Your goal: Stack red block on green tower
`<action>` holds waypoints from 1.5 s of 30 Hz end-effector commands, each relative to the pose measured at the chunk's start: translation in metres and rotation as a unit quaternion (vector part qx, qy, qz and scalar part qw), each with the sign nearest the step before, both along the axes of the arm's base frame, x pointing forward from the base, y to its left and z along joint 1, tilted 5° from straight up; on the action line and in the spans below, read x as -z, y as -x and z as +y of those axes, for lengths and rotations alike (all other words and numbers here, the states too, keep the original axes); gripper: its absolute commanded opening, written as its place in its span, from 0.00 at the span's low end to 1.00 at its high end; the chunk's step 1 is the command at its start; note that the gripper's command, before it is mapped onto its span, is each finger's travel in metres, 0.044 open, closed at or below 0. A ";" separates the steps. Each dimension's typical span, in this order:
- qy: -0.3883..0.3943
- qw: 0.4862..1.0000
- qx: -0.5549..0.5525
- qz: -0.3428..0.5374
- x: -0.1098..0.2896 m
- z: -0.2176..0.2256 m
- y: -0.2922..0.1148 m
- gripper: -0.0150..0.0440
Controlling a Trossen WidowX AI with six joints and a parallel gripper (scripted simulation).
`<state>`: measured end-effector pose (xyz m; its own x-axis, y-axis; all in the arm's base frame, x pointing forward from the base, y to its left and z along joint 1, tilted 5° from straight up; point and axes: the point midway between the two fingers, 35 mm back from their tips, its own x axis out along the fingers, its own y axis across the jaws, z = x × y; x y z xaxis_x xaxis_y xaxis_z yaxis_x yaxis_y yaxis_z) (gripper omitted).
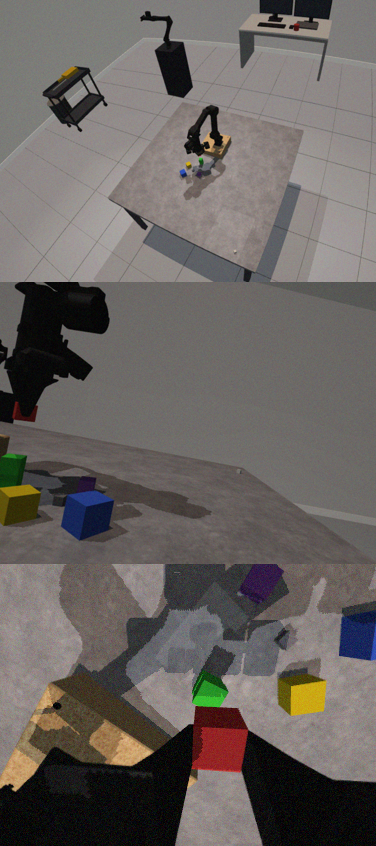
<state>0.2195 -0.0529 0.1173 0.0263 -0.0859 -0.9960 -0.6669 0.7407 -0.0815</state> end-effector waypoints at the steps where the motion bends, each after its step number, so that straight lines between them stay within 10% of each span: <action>1: 0.002 1.000 -0.004 0.001 0.006 -0.003 0.003 0.25; 45: 0.002 1.000 -0.004 0.001 0.063 -0.007 0.001 0.25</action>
